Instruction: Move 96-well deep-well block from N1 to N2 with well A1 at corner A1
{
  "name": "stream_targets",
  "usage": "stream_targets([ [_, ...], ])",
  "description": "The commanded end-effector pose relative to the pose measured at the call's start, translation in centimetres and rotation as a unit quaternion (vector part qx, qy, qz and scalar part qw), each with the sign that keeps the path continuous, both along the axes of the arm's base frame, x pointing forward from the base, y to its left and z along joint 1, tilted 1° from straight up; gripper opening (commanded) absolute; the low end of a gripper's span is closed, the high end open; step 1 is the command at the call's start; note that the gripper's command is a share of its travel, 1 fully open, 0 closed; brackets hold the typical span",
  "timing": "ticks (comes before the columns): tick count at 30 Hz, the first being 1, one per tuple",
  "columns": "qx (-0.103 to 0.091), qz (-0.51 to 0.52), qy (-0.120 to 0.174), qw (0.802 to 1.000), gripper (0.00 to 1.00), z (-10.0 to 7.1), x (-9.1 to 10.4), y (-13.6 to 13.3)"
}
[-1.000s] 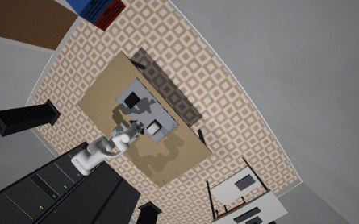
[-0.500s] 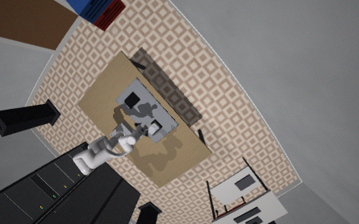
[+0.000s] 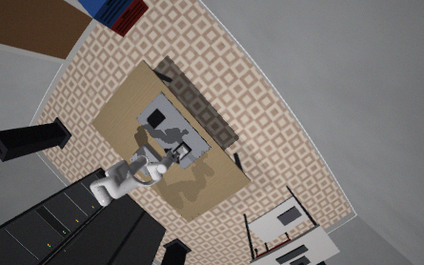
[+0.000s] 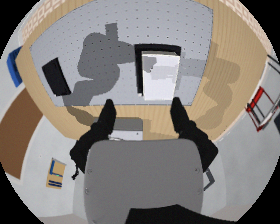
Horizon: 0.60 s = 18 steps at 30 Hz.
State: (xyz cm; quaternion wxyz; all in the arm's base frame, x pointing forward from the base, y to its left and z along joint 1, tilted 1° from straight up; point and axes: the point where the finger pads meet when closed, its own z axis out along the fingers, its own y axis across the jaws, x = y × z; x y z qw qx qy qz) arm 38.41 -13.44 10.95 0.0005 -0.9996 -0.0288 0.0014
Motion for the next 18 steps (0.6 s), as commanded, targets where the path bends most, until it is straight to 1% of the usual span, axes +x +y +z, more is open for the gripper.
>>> stream_targets([
  [1, 0.000, 0.000, -0.001, 1.000, 1.00, -1.1, -0.2, -1.1],
  [10, -0.001, 0.000, -0.002, 1.000, 1.00, -4.3, -0.9, -4.2],
  [18, -0.001, 0.000, -0.002, 1.000, 1.00, -4.4, -0.9, -4.3],
])
